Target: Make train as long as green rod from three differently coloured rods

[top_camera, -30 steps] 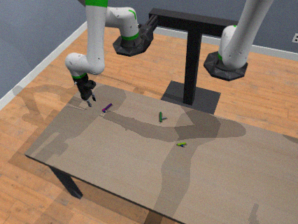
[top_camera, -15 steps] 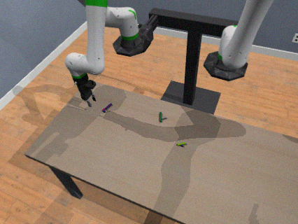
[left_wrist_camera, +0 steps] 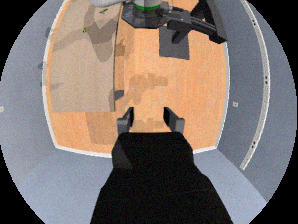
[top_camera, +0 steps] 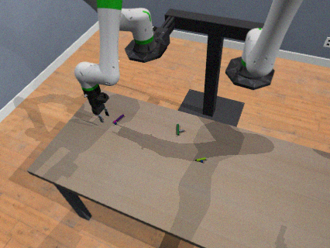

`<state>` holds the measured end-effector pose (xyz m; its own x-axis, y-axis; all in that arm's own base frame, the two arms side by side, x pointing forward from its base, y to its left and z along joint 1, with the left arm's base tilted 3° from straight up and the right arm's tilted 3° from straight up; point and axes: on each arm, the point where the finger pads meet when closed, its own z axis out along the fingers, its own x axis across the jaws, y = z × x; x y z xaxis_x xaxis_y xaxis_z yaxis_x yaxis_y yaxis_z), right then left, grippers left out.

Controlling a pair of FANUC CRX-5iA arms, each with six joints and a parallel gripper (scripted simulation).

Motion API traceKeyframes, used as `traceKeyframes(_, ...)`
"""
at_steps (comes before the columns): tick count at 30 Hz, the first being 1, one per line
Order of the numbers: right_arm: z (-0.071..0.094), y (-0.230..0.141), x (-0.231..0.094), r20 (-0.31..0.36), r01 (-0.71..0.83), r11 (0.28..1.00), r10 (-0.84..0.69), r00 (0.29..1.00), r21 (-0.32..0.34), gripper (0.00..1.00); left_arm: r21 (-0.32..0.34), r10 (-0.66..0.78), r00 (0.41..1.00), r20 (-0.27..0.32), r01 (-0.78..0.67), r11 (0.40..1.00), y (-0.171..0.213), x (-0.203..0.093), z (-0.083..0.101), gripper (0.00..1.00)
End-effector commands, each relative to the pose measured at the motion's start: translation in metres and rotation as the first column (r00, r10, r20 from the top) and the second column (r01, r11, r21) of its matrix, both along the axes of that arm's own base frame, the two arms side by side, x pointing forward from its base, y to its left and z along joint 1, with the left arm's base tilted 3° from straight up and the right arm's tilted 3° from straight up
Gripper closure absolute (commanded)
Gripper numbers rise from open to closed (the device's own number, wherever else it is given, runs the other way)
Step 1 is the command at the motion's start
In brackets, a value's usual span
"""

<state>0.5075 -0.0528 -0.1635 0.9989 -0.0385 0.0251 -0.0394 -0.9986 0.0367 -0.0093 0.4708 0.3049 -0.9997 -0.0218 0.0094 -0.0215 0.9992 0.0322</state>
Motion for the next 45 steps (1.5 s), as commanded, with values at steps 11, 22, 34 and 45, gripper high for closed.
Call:
traceKeyframes(11, -0.003, 0.098, 0.051, 0.005, 0.136, 0.991, -0.136, 0.991, 0.000, 0.00, 0.002, 0.000, 1.000, 0.000, 0.000, 1.000, 0.000, 0.000, 0.001, 0.00)
traceKeyframes(22, -0.007, 0.202, 0.077, 0.009, 0.259, 0.966, -0.260, 0.966, 0.005, 0.00, 0.002, 0.000, 1.000, 0.000, 0.000, 1.000, 0.000, 0.000, 0.001, 0.00)
traceKeyframes(34, -0.011, 0.301, 0.082, 0.013, 0.368, 0.930, -0.368, 0.930, 0.009, 0.00, 0.002, 0.000, 1.000, 0.000, 0.000, 1.000, 0.000, 0.000, 0.001, 0.00)
traceKeyframes(45, -0.014, 0.379, 0.072, 0.015, 0.448, 0.894, -0.448, 0.894, 0.013, 0.00, 0.002, 0.000, 1.000, 0.000, 0.000, 1.000, 0.000, 0.000, 0.001, 0.00)
